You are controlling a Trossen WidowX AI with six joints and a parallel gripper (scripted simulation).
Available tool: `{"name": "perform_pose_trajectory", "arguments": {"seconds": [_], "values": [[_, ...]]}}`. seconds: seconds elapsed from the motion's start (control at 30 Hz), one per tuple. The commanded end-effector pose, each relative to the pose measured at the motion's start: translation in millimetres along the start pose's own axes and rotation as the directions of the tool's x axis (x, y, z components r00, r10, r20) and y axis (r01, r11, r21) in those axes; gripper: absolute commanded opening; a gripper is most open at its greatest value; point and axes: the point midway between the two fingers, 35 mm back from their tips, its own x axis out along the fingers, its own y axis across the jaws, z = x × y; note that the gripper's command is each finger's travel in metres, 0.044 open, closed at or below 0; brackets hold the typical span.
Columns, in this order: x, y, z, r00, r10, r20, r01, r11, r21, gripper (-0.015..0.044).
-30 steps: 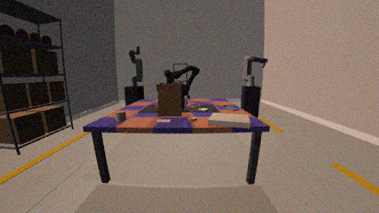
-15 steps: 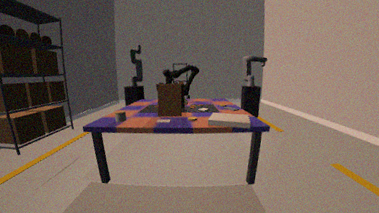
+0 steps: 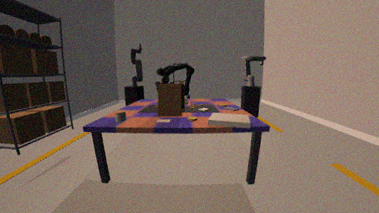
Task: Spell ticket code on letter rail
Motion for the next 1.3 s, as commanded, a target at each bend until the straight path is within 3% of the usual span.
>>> {"name": "perform_pose_trajectory", "arguments": {"seconds": [0.0,1.27], "values": [[-0.8,5.2,1.2,0.967,0.04,-0.251,-0.054,0.997,-0.051,0.0],[9.2,7.4,6.5,0.961,0.046,-0.273,-0.064,0.996,-0.056,0.0]]}}
